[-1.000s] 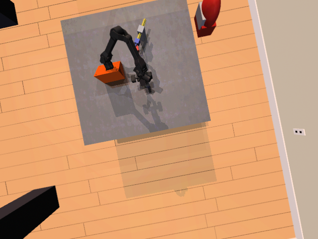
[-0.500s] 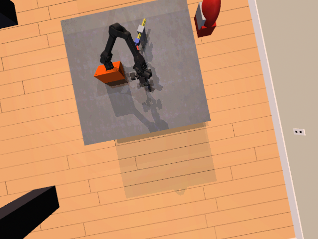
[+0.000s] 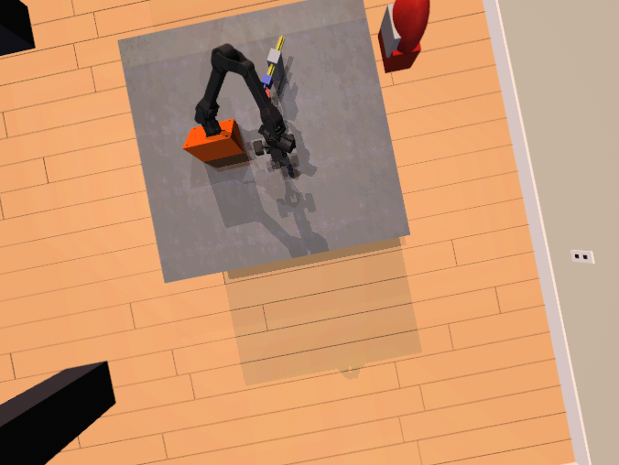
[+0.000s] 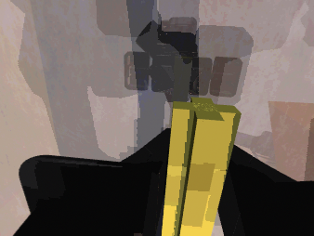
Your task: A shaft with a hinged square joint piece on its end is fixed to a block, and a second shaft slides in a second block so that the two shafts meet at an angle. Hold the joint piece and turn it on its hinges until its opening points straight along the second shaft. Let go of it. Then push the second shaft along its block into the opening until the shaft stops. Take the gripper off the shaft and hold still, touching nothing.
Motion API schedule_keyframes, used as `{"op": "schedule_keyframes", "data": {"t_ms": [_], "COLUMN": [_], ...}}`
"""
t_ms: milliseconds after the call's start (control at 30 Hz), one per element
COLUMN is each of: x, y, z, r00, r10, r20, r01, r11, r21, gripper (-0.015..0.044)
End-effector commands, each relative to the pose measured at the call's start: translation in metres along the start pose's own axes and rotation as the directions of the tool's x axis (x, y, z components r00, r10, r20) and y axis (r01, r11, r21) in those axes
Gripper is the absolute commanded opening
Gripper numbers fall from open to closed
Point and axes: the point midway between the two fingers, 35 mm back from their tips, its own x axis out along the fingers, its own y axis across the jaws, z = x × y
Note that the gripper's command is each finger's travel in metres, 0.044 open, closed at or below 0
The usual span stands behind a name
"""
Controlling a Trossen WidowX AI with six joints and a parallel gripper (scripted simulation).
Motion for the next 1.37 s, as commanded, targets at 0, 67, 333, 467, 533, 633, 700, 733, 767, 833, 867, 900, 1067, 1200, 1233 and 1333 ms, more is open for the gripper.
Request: {"op": "schedule_keyframes", "data": {"t_ms": [0, 67, 333, 467, 533, 633, 700, 733, 767, 833, 867, 900, 1067, 1200, 1233, 1333], "x": [0.0, 0.0, 0.0, 0.0, 0.0, 0.0, 0.0, 0.0, 0.0, 0.0, 0.0, 0.0, 0.0, -0.002, -0.009, -0.029], "y": [0.0, 0.0, 0.0, 0.0, 0.0, 0.0, 0.0, 0.0, 0.0, 0.0, 0.0, 0.0, 0.0, 0.0, 0.0, 0.0], "z": [0.0, 0.0, 0.0, 0.0, 0.0, 0.0, 0.0, 0.0, 0.0, 0.0, 0.0, 0.0, 0.0, 0.0, 0.0, 0.0], "r00": [1.0, 1.0, 1.0, 1.0, 1.0, 1.0, 1.0, 1.0, 1.0, 1.0, 1.0, 1.0, 1.0, 1.0, 1.0, 1.0], "r10": [-0.003, -0.003, -0.003, -0.003, -0.003, -0.003, -0.003, -0.003, -0.003, -0.003, -0.003, -0.003, -0.003, -0.003, -0.002, -0.002], "r20": [-0.001, -0.001, -0.001, -0.001, -0.001, -0.001, -0.001, -0.001, -0.001, -0.001, -0.001, -0.001, -0.001, -0.001, -0.001, -0.003], "r01": [0.003, 0.003, 0.003, 0.003, 0.003, 0.003, 0.003, 0.003, 0.003, 0.003, 0.003, 0.003, 0.003, 0.003, 0.002, 0.002], "r11": [1.0, 1.0, 1.0, 1.0, 1.0, 1.0, 1.0, 1.0, 1.0, 1.0, 1.0, 1.0, 1.0, 1.0, 1.0, 1.0], "r21": [0.001, 0.001, 0.001, 0.001, 0.001, 0.001, 0.001, 0.001, 0.001, 0.001, 0.001, 0.001, 0.001, 0.001, 0.001, 0.0], "gripper": [0.0052, 0.0067, 0.0172, 0.0277, 0.0329, 0.0408, 0.044, 0.044, 0.044, 0.044, 0.044, 0.044, 0.044, 0.044, 0.044, 0.044]}}
